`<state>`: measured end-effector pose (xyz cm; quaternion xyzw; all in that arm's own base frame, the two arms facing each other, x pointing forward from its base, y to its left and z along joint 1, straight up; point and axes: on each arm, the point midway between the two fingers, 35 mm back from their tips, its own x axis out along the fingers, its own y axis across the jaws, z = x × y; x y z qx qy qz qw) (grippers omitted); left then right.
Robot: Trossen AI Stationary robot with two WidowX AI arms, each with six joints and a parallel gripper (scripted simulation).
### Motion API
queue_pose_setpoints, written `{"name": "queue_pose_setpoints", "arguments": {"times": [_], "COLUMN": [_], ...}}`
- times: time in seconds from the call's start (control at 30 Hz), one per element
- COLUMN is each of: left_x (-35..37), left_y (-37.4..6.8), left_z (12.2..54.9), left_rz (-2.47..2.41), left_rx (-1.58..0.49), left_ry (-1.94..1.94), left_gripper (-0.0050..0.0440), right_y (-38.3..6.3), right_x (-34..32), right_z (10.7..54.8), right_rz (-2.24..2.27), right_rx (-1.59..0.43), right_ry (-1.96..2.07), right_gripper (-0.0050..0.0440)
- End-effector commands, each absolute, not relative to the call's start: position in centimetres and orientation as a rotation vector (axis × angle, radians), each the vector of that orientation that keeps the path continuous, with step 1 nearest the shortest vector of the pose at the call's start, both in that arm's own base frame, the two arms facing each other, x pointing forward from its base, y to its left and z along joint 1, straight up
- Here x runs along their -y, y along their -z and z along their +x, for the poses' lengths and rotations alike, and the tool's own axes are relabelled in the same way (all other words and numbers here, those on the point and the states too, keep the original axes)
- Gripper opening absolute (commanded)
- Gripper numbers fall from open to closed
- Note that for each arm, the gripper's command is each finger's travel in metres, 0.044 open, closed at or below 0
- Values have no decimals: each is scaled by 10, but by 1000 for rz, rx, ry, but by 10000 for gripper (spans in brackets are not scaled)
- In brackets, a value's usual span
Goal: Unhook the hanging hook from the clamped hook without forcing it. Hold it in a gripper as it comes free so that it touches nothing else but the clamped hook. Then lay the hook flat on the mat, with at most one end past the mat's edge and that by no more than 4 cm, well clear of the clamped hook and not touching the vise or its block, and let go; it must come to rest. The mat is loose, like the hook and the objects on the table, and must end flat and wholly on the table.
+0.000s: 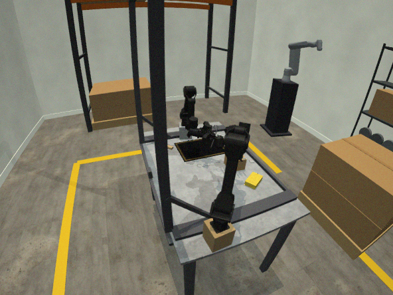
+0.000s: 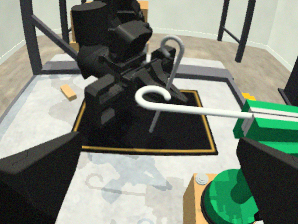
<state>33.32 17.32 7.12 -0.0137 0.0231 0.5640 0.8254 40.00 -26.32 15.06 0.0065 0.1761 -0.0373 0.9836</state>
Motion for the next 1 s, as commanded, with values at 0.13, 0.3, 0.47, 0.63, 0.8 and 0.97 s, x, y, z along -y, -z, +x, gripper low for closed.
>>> {"name": "queue_pose_setpoints", "arguments": {"times": [0.13,0.3,0.47,0.63,0.8,0.97], "left_x": [-163,-157,-153,-147,-141,-137], "left_y": [-70,-65,-61,-55,-50,-46], "left_z": [330,327,325,320,315,312], "left_rz": [-76,-98,-111,-132,-151,-162], "left_rx": [-61,-85,-100,-124,-148,-162], "left_ry": [-1181,-1171,-1165,-1158,-1152,-1150], "left_gripper": [0,0,0,0,0,0], "right_y": [-165,-165,-165,-165,-165,-165], "right_x": [264,264,264,264,264,264], "right_z": [402,402,402,402,402,402], "right_rz": [-5,-5,-5,-5,-5,-5], "right_rx": [-325,-325,-325,-325,-325,-325], "right_ry": [74,74,74,74,74,74], "right_gripper": [440,440,440,440,440,440]}}
